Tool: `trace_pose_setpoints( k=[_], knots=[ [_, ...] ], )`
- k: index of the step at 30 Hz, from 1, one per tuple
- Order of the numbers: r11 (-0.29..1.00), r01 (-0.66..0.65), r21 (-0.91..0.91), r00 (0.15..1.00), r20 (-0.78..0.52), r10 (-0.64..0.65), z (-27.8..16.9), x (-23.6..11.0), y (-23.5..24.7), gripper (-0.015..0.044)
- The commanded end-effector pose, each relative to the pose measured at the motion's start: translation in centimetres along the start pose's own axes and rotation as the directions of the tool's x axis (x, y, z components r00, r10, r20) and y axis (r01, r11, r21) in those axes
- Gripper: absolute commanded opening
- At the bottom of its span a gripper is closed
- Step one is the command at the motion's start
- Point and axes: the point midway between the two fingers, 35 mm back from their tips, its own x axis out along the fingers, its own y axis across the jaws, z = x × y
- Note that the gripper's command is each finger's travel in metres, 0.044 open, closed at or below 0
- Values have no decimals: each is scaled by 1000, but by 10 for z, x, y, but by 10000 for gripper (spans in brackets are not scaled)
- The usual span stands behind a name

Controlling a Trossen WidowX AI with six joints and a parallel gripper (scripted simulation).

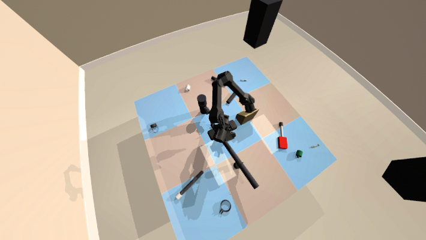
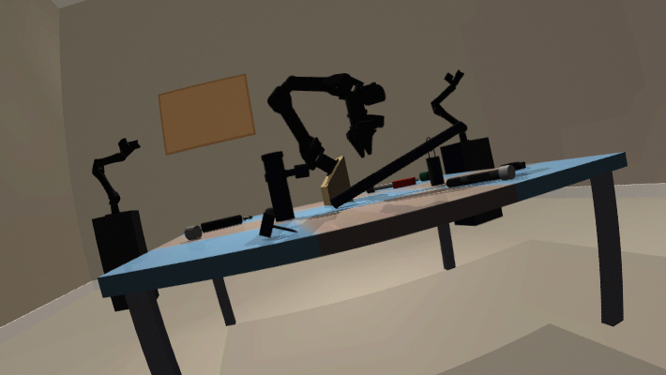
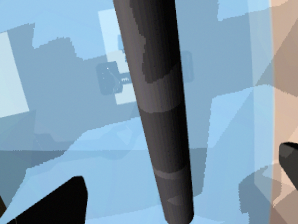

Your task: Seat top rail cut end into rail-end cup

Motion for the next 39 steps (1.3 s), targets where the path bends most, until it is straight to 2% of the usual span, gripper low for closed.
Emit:
trace_pose_setpoints(
  k=[1,4,9,39],
  knots=[
    [999,-12,-53,1000,8,13,2,0,-2,440],
    [999,-12,-53,1000,8,12,2,3,-2,440],
    [999,-11,-53,1000,6,11,2,35,-2,440],
    [999,-10,-53,1000,6,11,3,80,-3,440]
  ],
)
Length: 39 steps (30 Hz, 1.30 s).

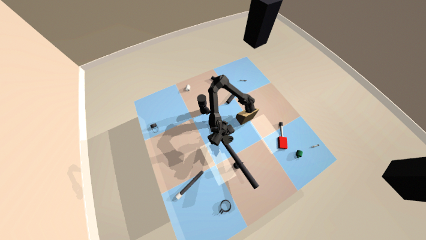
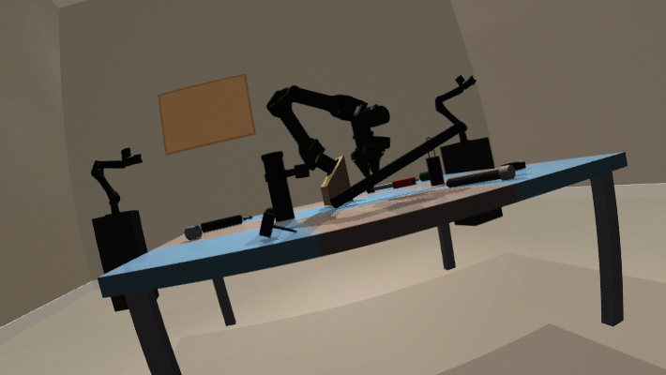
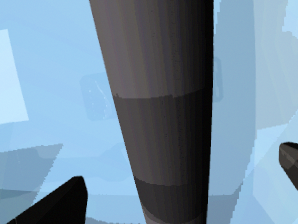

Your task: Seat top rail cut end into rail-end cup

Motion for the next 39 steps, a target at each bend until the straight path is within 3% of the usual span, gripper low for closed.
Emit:
trace_pose_setpoints(
  k=[1,20,30,39],
  knots=[
    [1000,-2,-9,1000,-5,2,0,7,2,440],
    [1000,-3,-9,1000,-9,2,-2,35,4,440],
    [1000,-3,-9,1000,-9,2,-2,35,4,177],
    [1000,-3,-9,1000,-9,2,-2,35,4,118]
  ],
)
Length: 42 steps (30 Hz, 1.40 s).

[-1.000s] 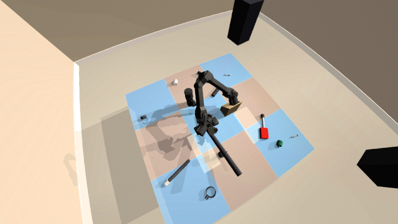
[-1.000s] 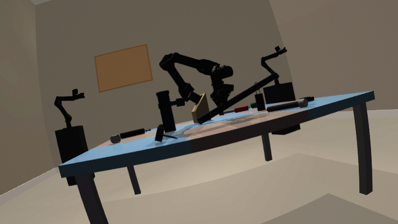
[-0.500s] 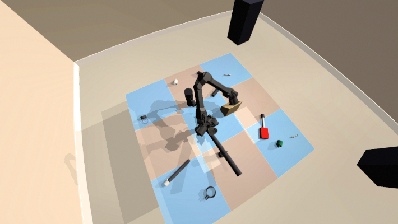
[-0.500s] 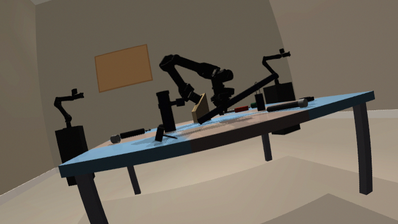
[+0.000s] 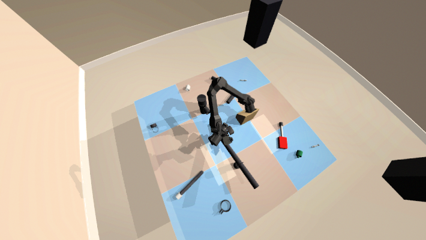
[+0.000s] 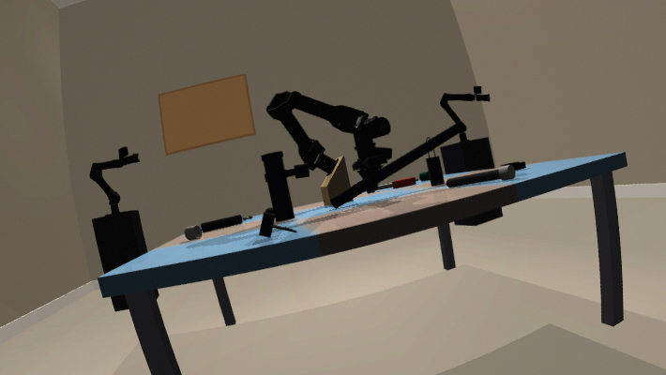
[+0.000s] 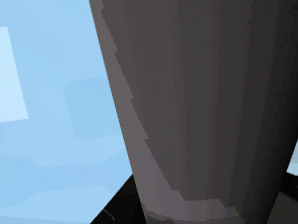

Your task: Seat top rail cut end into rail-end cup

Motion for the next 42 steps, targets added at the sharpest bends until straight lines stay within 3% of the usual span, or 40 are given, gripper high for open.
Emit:
trace_pose_setpoints(
  k=[1,5,29,42],
  knots=[
    [1000,3,-2,1000,-2,-3,0,-1,0,91],
    [1000,3,-2,1000,-1,-3,0,-5,0,0],
    [1000,-2,3,960,-281,3,-29,-72,1,0],
    [1000,-16,2,961,-277,16,-28,-68,3,0]
  ],
)
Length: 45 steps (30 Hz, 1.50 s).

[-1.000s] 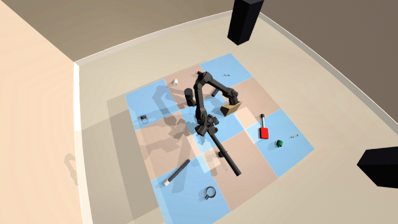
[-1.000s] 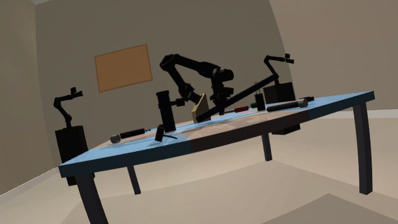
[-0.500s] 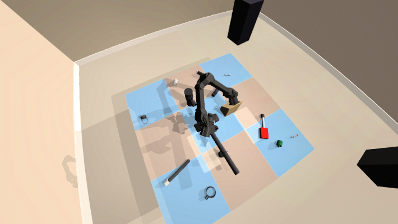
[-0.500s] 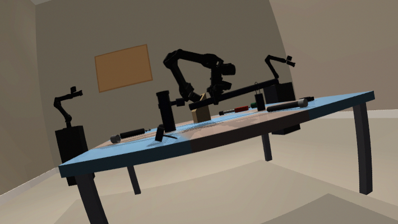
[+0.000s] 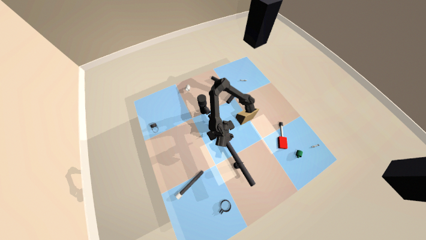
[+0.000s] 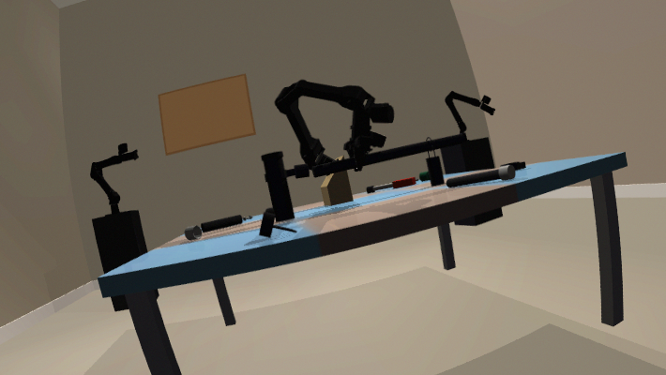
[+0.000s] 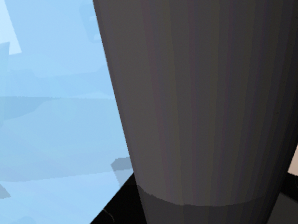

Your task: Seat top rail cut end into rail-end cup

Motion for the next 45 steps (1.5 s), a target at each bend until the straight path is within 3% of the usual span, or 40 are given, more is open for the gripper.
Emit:
trace_pose_setpoints(
  k=[1,45],
  knots=[
    [1000,6,-2,1000,0,-6,0,-1,0,0],
    [1000,-1,-9,1000,-3,1,-15,-4,-5,0]
  ],
)
